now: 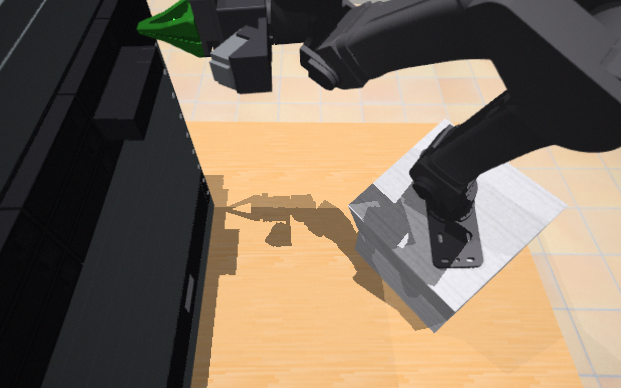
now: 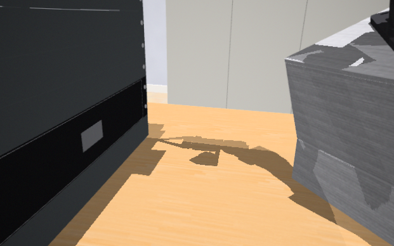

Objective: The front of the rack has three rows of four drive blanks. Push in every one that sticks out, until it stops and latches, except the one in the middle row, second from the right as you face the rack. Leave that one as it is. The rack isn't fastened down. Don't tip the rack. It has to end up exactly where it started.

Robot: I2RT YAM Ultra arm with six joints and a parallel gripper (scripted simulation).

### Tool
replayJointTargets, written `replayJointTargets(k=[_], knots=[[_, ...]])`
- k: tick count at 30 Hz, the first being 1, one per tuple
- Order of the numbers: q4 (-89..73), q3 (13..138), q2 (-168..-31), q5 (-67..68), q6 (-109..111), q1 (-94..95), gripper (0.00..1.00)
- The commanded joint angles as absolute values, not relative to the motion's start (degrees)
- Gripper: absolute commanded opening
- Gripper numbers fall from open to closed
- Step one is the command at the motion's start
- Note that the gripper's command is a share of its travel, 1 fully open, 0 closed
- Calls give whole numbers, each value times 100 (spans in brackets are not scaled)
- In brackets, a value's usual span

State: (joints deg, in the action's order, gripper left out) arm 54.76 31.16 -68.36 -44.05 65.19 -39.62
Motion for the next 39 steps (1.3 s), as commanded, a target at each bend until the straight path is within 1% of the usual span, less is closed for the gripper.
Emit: replayJointTargets(k=[1,4,15,17,22,30,39], knots=[[5490,3416,-6679,-4078,6443,-4047,0],[5632,3171,-6521,-4233,6386,-4213,0],[6175,2052,-5556,-5608,5617,-5704,0],[6175,2052,-5556,-5608,5617,-5704,0],[6722,1798,-5620,-6140,5087,-6310,0],[7301,1713,-5782,-6305,4743,-6473,0],[7488,1703,-5795,-6280,4659,-6478,0]])
